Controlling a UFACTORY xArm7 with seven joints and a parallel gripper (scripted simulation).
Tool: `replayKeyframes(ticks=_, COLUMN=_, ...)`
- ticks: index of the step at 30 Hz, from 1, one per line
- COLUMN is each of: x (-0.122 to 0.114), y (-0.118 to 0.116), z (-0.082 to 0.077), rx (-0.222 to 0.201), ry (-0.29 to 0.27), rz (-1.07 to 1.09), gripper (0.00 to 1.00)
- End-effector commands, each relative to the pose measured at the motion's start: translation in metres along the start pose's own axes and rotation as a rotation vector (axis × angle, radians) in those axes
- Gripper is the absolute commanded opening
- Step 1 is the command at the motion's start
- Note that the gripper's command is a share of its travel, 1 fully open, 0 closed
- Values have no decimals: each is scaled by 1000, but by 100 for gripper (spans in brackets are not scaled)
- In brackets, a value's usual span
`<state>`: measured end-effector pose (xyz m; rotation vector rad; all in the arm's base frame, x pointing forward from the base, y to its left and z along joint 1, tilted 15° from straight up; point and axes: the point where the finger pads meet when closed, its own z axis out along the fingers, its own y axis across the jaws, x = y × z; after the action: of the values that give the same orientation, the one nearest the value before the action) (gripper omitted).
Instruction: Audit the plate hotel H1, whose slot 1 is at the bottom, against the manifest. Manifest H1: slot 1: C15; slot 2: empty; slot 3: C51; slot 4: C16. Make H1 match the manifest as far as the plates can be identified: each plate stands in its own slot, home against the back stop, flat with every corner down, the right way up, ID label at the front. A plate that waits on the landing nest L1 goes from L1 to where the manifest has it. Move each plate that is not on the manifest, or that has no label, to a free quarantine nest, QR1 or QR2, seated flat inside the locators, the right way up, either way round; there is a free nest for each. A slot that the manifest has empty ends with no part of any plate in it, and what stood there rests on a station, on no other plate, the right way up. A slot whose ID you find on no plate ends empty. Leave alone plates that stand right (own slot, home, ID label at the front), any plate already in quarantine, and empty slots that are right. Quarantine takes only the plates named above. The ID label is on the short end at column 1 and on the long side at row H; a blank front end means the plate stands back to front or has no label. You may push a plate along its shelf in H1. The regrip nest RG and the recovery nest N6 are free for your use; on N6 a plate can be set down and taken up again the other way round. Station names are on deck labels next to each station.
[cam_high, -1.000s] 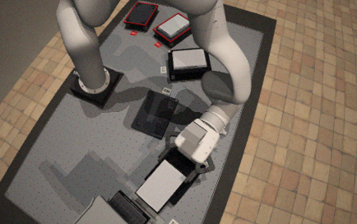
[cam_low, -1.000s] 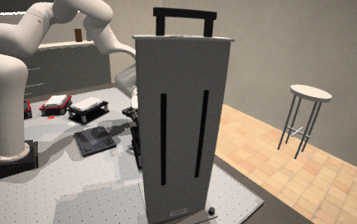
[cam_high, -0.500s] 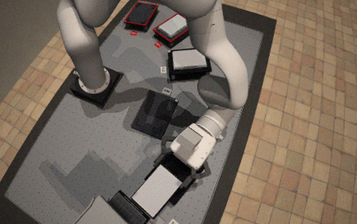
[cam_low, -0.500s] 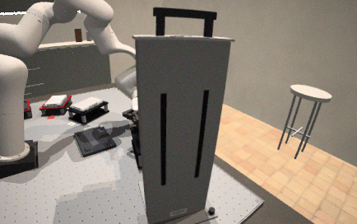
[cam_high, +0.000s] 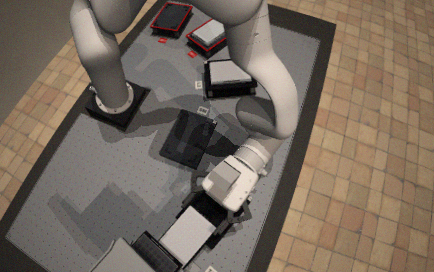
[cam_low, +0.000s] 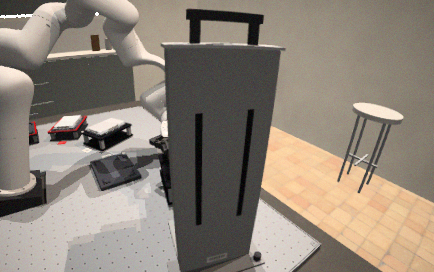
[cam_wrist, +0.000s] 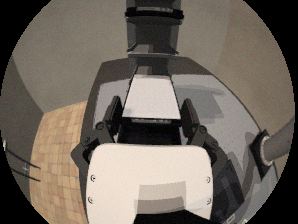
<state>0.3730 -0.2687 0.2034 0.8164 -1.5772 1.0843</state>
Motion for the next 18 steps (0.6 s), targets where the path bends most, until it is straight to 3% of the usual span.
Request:
replayKeyframes(ticks=1, x=1, y=-1, z=5, rx=-1, ry=0, rz=3, gripper=0)
replayKeyframes(ticks=18, x=1, y=-1, z=25, rx=-1, ry=0, rz=3, gripper=0)
